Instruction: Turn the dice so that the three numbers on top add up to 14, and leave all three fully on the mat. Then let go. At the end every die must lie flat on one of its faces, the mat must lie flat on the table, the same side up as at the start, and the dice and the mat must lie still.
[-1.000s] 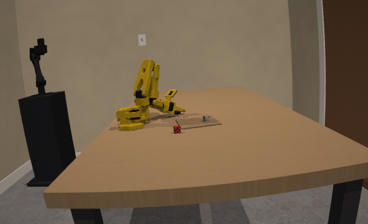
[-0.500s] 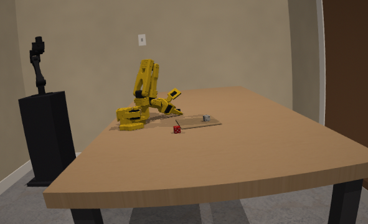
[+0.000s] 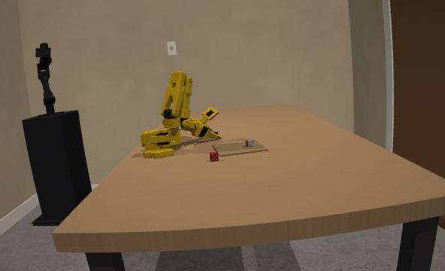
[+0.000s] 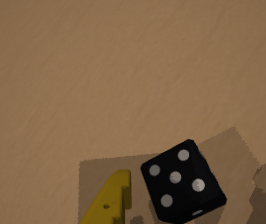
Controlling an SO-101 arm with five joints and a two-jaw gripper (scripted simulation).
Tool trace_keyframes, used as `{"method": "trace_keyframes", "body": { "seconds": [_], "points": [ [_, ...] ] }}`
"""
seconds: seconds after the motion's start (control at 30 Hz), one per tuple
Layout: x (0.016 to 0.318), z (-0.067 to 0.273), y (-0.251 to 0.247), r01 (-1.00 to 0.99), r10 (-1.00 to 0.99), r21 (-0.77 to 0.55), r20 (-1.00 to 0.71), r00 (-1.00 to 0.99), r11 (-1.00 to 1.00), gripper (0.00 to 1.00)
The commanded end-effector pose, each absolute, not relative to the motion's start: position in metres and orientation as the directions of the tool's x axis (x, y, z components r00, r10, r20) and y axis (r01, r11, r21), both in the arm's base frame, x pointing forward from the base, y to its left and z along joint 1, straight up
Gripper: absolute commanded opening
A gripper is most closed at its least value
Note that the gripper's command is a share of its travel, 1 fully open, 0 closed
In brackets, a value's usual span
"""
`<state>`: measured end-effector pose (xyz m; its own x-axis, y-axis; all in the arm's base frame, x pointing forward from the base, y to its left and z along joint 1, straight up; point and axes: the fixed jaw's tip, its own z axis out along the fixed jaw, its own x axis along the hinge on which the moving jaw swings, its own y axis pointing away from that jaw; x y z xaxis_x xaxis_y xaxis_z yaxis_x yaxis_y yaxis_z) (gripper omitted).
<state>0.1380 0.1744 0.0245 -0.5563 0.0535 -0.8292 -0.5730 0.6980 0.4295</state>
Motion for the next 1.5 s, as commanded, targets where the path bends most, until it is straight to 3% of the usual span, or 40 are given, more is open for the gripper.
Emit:
{"method": "trace_keyframes", "body": {
  "seconds": [0.0, 0.83, 1.47],
  "points": [
    [0.125, 0.034, 0.163, -0.402, 0.240, 0.645, -0.676, -0.697, 0.650, 0.29],
    [0.126, 0.035, 0.164, -0.404, 0.241, 0.646, -0.677, -0.696, 0.647, 0.29],
    [0.135, 0.012, 0.177, -0.370, 0.224, 0.639, -0.655, -0.722, 0.674, 0.29]
  ]
}}
